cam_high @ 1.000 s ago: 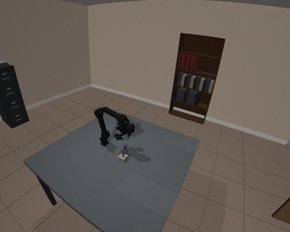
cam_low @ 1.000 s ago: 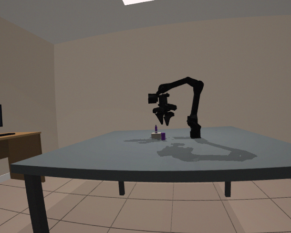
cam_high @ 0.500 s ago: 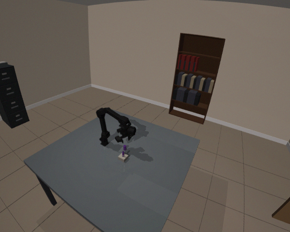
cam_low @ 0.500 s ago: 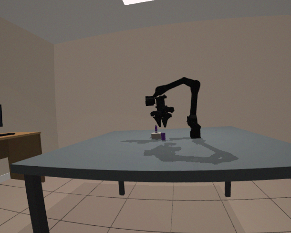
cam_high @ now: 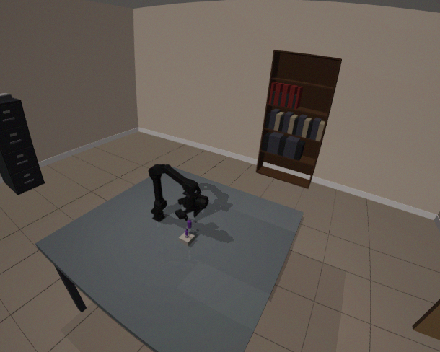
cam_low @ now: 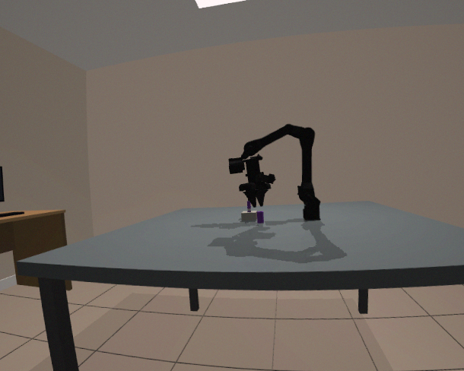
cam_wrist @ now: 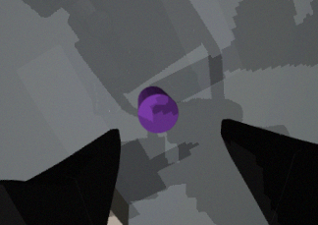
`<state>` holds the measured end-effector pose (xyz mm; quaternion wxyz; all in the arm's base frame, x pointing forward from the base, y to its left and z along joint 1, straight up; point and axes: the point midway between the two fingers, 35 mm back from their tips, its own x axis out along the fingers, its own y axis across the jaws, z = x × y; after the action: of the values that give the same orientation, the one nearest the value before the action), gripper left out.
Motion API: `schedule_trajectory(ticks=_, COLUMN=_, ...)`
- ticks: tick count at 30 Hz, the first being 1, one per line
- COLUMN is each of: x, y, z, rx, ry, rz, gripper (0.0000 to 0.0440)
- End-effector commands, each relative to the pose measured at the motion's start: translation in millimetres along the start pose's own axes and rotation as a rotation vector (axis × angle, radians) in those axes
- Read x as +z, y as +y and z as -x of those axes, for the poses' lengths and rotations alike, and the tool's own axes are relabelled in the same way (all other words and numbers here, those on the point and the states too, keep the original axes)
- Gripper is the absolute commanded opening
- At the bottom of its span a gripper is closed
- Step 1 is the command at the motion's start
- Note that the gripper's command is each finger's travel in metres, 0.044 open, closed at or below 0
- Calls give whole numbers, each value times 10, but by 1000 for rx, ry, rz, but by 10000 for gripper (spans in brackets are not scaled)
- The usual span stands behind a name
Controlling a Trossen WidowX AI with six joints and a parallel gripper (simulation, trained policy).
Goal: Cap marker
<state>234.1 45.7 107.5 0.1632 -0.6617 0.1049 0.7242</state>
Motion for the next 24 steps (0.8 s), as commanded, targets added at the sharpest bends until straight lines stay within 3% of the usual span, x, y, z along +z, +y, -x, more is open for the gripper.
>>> schedule_trajectory(ticks=1, x=-5, y=17, z=-61, rx=25, ry=-7, rz=26, gripper=292)
schedule_trajectory(ticks=24, x=35, y=73, z=-500, rx=116, ry=-47, rz=195, gripper=246)
